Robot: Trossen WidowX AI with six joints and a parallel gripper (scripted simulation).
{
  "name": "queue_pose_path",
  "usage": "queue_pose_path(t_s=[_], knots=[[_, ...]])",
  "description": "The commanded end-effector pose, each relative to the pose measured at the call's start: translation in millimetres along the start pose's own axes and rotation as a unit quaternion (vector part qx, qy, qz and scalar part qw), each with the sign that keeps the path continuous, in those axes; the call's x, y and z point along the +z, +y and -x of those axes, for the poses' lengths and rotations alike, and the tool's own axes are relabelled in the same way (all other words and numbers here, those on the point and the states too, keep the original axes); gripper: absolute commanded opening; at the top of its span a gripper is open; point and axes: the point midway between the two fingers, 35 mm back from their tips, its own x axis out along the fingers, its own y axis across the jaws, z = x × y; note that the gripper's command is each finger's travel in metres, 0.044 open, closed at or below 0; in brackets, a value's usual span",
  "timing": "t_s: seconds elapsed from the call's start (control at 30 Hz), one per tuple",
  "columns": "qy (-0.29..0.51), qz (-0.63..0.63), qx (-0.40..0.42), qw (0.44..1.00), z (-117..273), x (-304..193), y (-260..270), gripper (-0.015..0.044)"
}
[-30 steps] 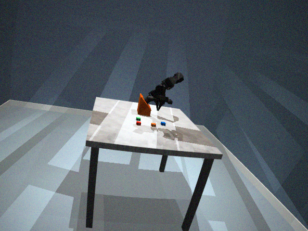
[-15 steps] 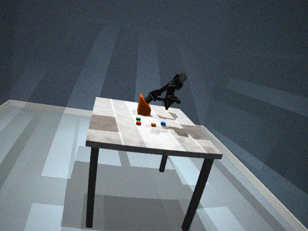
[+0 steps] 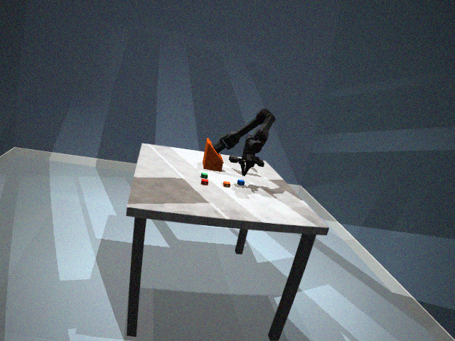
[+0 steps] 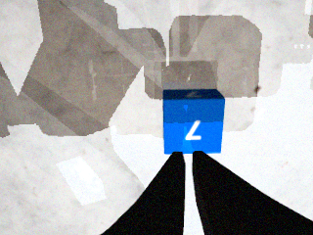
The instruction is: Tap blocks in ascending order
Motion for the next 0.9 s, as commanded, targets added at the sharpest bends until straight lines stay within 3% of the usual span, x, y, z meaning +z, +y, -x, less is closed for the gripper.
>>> queue_pose_path(t_s=[0.0, 0.53, 0.87], knots=[[0.004, -0.005, 0.002, 1.0, -8.7, -3.1, -1.1, 0.002], [0.004, -0.005, 0.003, 1.0, -33.0, -3.8, -0.6, 0.002], [0.001, -0.001, 0.004, 1.0, -21.5, -1.5, 1.2, 0.002]])
